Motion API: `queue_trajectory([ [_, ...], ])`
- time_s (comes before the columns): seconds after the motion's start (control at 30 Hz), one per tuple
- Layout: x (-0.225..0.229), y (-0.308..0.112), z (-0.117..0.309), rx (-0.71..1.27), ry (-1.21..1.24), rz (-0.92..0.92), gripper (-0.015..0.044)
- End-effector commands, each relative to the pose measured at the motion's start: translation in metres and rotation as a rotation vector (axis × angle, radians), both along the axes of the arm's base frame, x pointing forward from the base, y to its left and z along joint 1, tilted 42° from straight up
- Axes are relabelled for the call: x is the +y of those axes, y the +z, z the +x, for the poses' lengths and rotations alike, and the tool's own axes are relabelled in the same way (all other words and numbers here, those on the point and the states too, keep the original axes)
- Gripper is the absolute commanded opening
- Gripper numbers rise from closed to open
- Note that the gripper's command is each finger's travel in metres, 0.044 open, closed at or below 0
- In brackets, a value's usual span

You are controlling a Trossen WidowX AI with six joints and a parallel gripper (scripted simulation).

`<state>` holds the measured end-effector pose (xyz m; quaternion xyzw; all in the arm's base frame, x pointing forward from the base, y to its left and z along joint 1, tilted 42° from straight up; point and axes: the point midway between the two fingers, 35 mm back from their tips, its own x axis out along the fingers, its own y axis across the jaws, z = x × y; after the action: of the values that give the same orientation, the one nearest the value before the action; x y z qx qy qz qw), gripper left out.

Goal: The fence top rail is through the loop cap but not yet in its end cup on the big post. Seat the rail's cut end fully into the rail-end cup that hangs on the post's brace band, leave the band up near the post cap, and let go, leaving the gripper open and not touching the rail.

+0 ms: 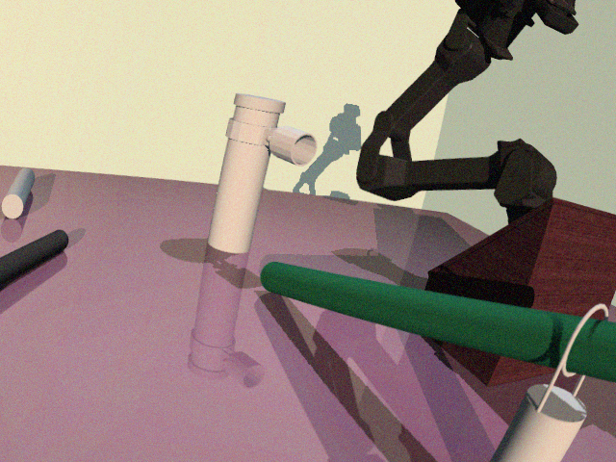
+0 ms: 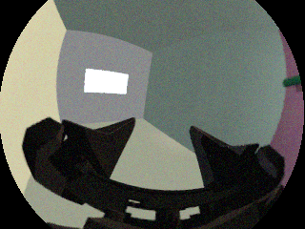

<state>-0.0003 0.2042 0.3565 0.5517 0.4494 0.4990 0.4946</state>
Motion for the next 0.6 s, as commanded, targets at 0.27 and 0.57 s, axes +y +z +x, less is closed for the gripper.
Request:
queue_trajectory([
  [0.27,0.036,-0.082,0.086,-0.294,-0.427,-0.586,0.044],
  [0.57,-0.007,-0.165,0.187,-0.421,-0.684,-1.319,0.044],
])
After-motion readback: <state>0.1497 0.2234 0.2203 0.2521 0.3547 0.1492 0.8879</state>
